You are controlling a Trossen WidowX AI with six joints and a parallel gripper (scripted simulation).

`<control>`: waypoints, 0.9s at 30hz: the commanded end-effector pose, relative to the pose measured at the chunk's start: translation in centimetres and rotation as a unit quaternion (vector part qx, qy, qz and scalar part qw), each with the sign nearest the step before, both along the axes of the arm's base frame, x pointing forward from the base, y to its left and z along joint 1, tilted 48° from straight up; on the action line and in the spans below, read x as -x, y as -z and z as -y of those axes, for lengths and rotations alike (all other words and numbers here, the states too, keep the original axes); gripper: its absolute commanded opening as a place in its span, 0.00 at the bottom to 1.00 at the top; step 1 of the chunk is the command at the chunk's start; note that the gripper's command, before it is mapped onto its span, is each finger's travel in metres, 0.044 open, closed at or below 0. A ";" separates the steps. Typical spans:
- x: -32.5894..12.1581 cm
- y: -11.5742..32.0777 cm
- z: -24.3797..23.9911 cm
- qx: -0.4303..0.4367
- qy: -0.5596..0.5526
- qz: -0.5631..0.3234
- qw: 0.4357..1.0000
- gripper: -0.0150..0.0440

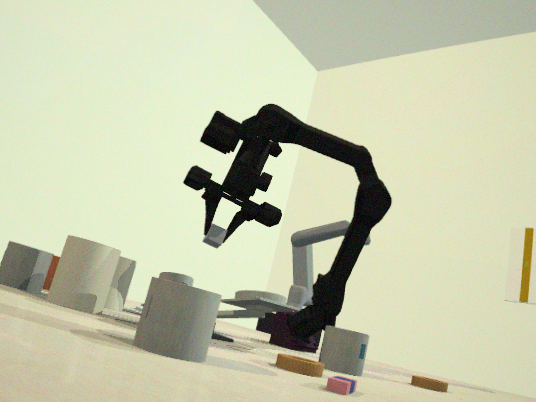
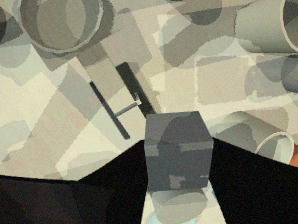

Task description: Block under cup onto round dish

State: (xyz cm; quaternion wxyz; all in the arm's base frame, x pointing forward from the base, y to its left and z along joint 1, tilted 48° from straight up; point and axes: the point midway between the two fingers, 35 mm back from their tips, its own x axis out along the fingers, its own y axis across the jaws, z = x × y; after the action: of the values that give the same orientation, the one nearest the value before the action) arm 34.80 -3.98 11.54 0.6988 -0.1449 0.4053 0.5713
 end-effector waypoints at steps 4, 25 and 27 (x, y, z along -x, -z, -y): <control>0.2 6.5 4.6 0.007 -0.021 -0.004 1.000 0.25; 8.4 24.5 12.3 -0.033 -0.091 -0.013 0.995 0.25; 8.4 24.5 12.3 -0.033 -0.091 -0.013 0.995 0.25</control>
State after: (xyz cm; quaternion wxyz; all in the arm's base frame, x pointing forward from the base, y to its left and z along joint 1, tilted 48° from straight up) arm 26.67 -15.99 -12.33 0.6453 -0.1428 0.3858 0.6437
